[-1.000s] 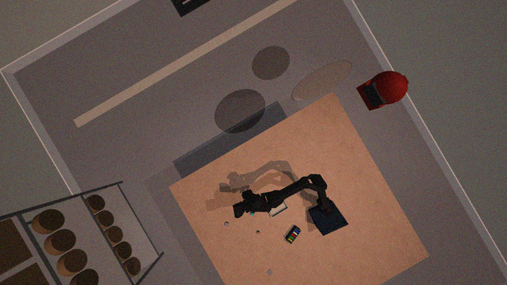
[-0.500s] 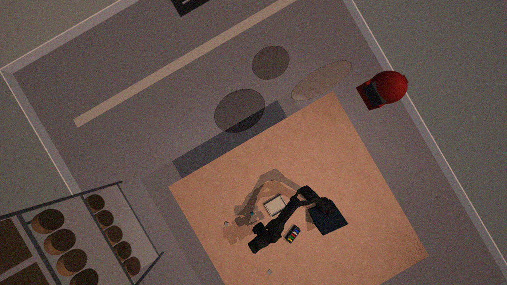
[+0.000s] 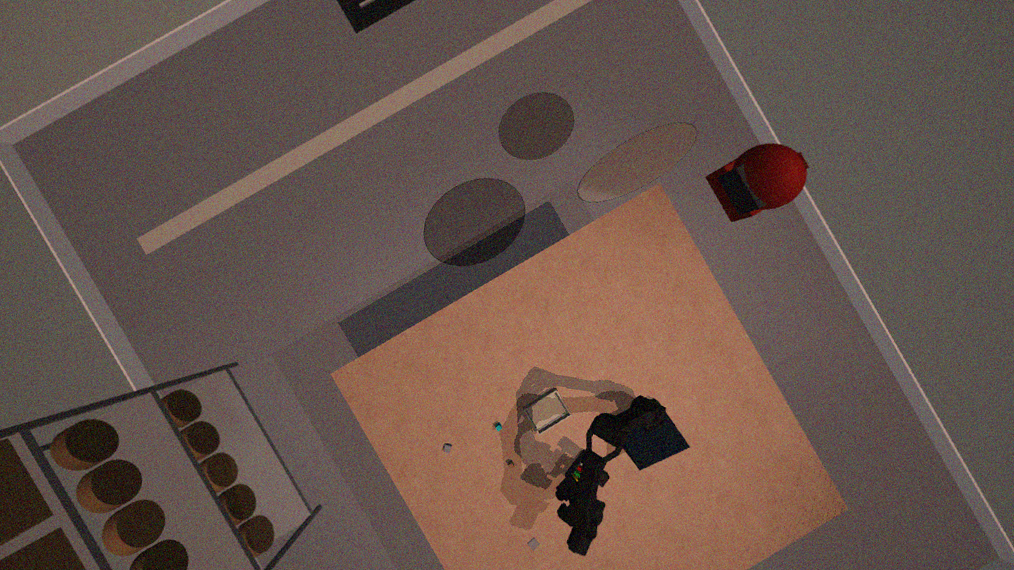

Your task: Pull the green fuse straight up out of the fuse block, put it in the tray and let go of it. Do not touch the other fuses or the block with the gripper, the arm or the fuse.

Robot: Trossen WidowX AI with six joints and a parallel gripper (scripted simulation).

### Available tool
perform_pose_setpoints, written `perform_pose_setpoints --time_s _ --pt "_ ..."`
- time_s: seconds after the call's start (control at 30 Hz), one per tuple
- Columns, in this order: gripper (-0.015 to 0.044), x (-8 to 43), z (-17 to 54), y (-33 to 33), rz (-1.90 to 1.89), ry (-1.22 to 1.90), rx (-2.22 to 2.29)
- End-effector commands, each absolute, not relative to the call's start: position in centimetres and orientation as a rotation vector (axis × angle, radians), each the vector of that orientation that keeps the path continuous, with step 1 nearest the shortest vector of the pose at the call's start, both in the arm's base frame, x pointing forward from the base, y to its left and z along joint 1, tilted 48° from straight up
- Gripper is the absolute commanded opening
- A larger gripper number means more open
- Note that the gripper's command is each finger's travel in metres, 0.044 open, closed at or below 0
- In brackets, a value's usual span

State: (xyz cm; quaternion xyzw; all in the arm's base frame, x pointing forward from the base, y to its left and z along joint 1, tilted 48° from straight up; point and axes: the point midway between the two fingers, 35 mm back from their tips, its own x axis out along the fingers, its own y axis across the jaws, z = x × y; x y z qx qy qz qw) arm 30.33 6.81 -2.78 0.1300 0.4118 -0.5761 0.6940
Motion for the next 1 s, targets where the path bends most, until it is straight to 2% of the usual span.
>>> perform_pose_setpoints --time_s 0.0,0.97 --pt "0.0067 29.2 -3.0 6.5 -1.327 0.905 0.236" --pt "0.0067 29.4 -4.8 5.1 -1.327 0.905 0.236"
